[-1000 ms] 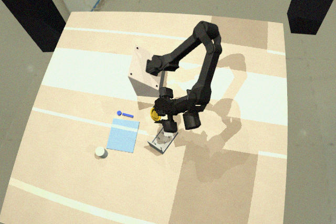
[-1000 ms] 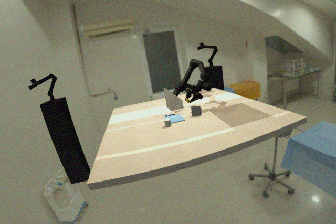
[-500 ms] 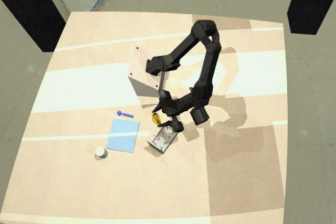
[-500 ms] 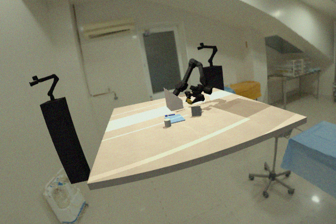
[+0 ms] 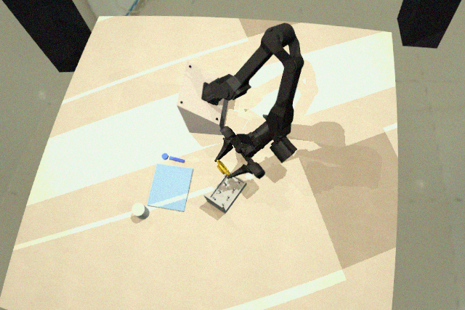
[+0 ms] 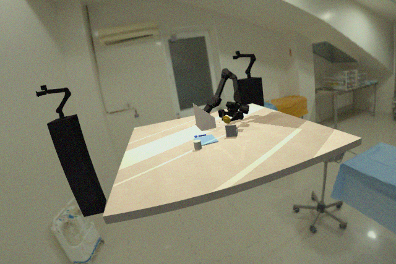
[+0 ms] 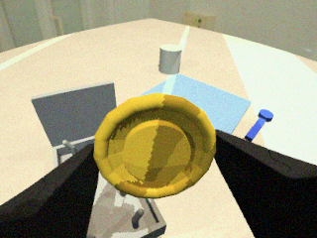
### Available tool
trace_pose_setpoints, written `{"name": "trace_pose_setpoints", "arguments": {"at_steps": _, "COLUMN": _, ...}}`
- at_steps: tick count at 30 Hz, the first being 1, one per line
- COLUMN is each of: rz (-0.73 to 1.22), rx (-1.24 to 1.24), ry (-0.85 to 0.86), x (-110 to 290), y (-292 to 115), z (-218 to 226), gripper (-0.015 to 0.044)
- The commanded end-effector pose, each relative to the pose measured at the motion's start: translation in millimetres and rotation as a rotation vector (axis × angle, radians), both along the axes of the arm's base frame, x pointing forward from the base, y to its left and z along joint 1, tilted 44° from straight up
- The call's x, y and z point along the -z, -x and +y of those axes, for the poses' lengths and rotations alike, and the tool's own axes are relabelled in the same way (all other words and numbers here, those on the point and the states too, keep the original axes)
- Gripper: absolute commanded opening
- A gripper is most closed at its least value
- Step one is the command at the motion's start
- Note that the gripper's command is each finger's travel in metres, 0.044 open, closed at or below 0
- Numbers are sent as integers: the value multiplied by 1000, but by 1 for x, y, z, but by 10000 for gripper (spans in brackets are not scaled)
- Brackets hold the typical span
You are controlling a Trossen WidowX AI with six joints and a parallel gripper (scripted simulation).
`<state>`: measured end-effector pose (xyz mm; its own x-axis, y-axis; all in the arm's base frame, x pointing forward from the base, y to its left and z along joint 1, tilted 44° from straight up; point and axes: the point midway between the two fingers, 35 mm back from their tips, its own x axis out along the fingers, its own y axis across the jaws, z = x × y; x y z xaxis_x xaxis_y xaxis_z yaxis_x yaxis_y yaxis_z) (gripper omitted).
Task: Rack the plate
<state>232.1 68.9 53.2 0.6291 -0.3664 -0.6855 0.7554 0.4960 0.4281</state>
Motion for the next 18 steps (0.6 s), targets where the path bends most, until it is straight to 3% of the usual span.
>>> {"name": "trace_pose_setpoints", "arguments": {"at_steps": 1, "rz": -65, "rx": -18, "ry": 23, "x": -2, "y": 2, "z": 3, "gripper": 0}}
{"name": "trace_pose_setpoints", "arguments": {"at_steps": 18, "rz": -376, "rx": -103, "ry": 64, "x": -22, "y": 15, "z": 21, "gripper": 0}}
